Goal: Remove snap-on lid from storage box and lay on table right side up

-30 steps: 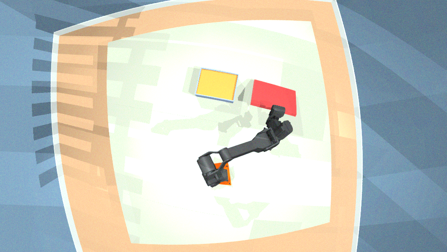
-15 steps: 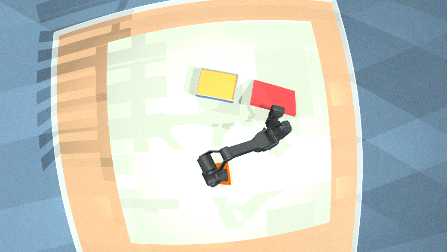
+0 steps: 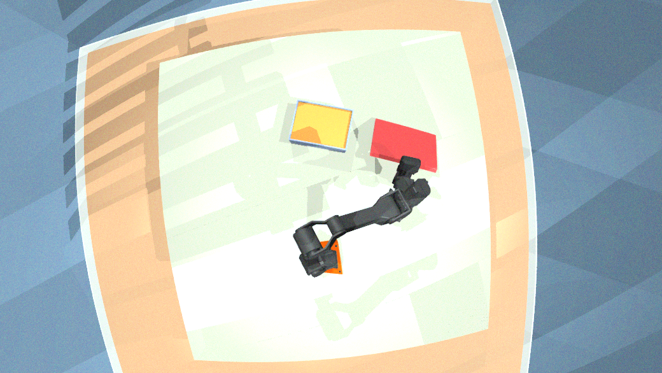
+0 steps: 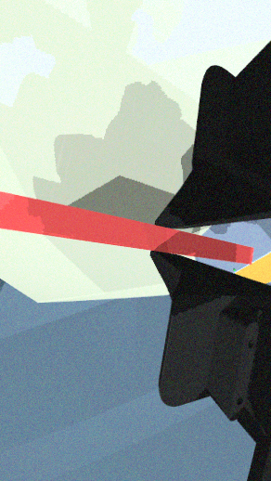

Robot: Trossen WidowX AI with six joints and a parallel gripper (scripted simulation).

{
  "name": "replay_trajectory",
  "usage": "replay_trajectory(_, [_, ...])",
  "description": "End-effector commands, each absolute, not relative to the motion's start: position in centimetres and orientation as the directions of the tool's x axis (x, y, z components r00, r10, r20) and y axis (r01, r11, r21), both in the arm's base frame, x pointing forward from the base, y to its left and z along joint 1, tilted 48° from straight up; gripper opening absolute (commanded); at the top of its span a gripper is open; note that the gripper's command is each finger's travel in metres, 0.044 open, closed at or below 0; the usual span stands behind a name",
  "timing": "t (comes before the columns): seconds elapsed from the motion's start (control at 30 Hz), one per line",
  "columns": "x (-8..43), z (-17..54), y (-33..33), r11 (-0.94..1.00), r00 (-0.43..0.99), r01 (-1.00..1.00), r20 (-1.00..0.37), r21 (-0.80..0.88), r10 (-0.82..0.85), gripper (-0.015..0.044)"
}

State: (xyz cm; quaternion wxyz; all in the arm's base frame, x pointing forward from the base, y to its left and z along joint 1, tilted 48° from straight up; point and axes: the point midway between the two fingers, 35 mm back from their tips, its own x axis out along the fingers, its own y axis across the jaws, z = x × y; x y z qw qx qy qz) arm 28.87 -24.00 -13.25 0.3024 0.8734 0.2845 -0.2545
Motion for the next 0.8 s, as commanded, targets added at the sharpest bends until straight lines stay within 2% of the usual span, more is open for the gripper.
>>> replay_trajectory(0.0, [28.9, -13.5, -23.8, -0.660, 0.711, 0.648, -0.613, 0.381, 0.344, 0.0000])
replay_trajectory(0.77, [28.8, -14.8, -22.4, -0.660, 0.712, 0.648, -0.612, 0.381, 0.345, 0.0000])
